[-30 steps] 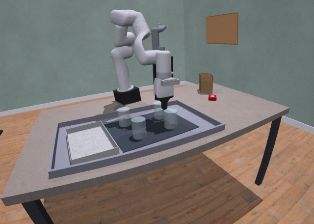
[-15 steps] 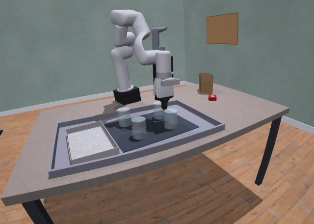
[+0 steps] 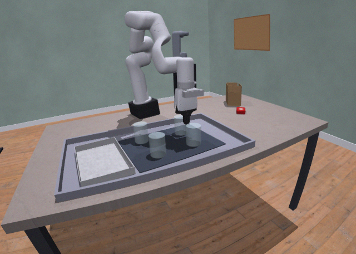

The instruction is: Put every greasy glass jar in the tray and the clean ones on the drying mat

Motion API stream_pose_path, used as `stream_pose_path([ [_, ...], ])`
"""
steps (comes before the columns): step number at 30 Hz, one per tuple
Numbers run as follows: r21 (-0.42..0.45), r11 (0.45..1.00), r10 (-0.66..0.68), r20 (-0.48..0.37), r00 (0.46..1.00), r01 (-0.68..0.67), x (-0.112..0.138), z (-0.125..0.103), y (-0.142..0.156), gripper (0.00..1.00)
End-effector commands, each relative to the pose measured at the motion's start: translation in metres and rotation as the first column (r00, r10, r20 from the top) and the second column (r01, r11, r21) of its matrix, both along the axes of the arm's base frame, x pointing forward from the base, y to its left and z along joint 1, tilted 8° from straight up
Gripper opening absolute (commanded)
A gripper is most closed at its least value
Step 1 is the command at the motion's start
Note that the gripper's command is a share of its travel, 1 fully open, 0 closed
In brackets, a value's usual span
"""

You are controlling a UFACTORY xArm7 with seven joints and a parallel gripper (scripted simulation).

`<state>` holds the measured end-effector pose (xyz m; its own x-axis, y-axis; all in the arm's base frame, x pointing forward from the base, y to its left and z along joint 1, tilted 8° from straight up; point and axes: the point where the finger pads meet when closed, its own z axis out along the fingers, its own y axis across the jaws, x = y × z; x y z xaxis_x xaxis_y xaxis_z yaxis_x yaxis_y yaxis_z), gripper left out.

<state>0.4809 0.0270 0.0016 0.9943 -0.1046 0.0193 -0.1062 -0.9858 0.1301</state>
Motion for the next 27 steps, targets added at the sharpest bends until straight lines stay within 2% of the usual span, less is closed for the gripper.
stream_pose_path([
  [1, 0.001, 1.0, 0.001, 0.005, 1.0, -0.001, 0.0019, 0.0018, 0.0006, 0.0],
  [13, 0.001, 1.0, 0.001, 0.005, 1.0, -0.001, 0.0019, 0.0018, 0.0006, 0.0],
  [14, 0.001, 1.0, 0.001, 0.005, 1.0, -0.001, 0.0019, 0.0018, 0.0006, 1.0],
  [27, 0.001, 1.0, 0.001, 0.005, 1.0, -0.001, 0.0019, 0.0018, 0.0006, 1.0],
])
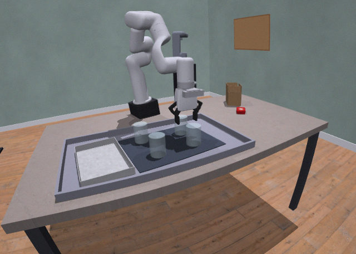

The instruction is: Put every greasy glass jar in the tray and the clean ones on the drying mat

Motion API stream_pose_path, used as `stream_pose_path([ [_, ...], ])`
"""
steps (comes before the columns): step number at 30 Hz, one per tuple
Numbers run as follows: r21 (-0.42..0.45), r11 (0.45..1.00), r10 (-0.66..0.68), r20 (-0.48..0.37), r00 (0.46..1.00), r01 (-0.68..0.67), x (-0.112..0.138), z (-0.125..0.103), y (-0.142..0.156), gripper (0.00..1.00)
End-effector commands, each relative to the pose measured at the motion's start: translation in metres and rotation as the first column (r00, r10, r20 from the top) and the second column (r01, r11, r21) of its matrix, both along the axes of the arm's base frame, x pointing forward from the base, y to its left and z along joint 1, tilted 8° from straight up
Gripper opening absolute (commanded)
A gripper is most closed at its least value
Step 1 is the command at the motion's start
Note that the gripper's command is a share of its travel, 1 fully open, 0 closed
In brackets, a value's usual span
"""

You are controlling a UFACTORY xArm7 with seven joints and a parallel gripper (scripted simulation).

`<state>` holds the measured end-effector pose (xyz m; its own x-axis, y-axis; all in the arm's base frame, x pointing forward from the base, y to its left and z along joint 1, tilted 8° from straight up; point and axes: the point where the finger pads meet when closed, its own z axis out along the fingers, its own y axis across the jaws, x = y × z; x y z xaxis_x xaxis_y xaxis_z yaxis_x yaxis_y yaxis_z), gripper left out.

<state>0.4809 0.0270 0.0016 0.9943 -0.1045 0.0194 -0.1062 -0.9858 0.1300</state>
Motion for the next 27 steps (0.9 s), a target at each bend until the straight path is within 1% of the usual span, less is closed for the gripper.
stream_pose_path([
  [1, 0.001, 1.0, 0.001, 0.005, 1.0, -0.001, 0.002, 0.002, 0.001, 1.0],
  [12, 0.001, 1.0, 0.001, 0.005, 1.0, -0.001, 0.002, 0.002, 0.001, 1.0],
  [17, 0.001, 1.0, 0.001, 0.005, 1.0, -0.001, 0.001, 0.04, 0.006, 1.0],
  [19, 0.001, 1.0, 0.001, 0.005, 1.0, -0.001, 0.001, 0.04, 0.006, 1.0],
  [24, 0.001, 1.0, 0.001, 0.005, 1.0, -0.001, 0.001, 0.078, 0.011, 1.0],
  [26, 0.001, 1.0, 0.001, 0.005, 1.0, -0.001, 0.001, 0.078, 0.011, 1.0],
  [27, 0.001, 1.0, 0.001, 0.005, 1.0, -0.001, -0.002, 0.078, 0.003, 1.0],
])
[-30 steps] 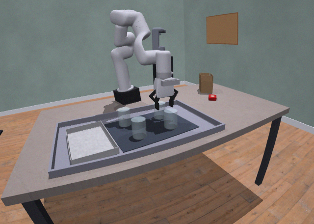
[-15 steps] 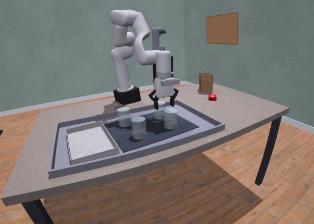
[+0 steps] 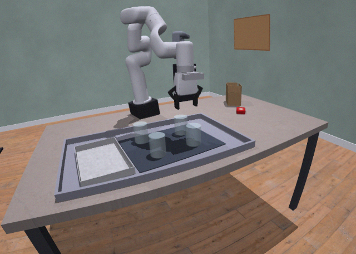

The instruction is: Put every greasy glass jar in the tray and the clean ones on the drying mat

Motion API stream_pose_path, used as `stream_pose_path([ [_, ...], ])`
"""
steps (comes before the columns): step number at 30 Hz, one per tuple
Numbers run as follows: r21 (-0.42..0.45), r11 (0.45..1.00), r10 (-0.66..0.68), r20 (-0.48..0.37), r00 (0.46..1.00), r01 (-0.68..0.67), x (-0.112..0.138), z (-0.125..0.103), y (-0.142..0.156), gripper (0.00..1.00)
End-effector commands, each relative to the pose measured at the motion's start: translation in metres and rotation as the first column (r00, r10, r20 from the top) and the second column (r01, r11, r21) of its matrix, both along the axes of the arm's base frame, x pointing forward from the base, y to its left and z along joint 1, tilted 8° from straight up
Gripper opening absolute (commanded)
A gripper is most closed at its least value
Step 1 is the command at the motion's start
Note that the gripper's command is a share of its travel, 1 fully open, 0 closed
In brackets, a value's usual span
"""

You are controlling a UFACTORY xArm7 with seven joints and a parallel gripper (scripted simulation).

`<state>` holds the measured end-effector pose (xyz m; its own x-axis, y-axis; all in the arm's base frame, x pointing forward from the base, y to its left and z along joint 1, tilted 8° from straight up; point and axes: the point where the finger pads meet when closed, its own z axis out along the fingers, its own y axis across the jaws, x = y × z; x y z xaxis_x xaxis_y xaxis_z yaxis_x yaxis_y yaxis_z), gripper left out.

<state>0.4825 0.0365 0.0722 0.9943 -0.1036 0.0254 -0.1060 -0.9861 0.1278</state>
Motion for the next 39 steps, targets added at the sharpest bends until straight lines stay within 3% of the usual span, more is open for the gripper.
stream_pose_path([
  [1, -0.001, 1.0, 0.0, -0.001, 1.0, 0.0, -0.007, 0.009, -0.013, 1.0],
  [7, -0.001, 1.0, 0.0, -0.001, 1.0, 0.0, -0.027, 0.014, -0.057, 1.0],
  [9, -0.001, 1.0, 0.0, -0.001, 1.0, 0.0, -0.027, 0.014, -0.057, 1.0],
  [24, -0.001, 1.0, 0.0, -0.001, 1.0, 0.0, -0.078, 0.028, -0.166, 1.0],
  [32, -0.001, 1.0, 0.0, -0.001, 1.0, 0.0, -0.091, 0.032, -0.195, 1.0],
  [39, -0.001, 1.0, 0.0, -0.001, 1.0, 0.0, -0.091, -0.011, -0.2, 1.0],
])
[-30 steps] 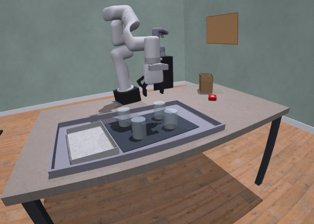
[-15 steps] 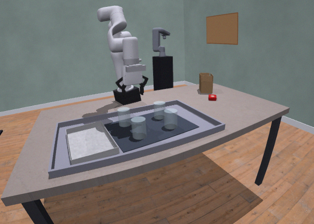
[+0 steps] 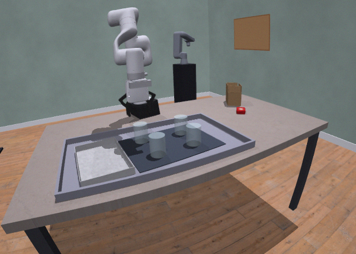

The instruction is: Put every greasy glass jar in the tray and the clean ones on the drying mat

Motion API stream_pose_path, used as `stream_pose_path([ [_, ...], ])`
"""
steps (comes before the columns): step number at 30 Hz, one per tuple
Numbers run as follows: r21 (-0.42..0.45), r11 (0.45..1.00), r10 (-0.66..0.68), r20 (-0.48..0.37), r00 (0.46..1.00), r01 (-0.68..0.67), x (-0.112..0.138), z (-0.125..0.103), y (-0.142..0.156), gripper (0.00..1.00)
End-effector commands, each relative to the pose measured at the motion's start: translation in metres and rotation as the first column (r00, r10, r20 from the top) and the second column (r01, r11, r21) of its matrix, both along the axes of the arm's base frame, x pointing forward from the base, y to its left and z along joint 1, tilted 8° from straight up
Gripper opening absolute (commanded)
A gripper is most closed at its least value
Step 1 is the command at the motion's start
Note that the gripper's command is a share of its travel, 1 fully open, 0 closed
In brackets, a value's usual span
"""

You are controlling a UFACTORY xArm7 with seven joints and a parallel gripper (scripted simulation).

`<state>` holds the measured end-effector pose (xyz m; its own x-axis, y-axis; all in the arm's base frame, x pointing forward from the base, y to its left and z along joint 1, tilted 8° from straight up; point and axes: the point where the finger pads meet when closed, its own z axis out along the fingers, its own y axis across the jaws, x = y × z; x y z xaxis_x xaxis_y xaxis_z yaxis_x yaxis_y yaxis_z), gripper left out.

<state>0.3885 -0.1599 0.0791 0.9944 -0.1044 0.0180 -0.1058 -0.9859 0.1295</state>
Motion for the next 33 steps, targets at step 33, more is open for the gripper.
stream_pose_path([
  [33, 0.0, 1.0, 0.0, 0.006, 1.0, 0.0, 0.004, -0.067, -0.01, 1.0],
])
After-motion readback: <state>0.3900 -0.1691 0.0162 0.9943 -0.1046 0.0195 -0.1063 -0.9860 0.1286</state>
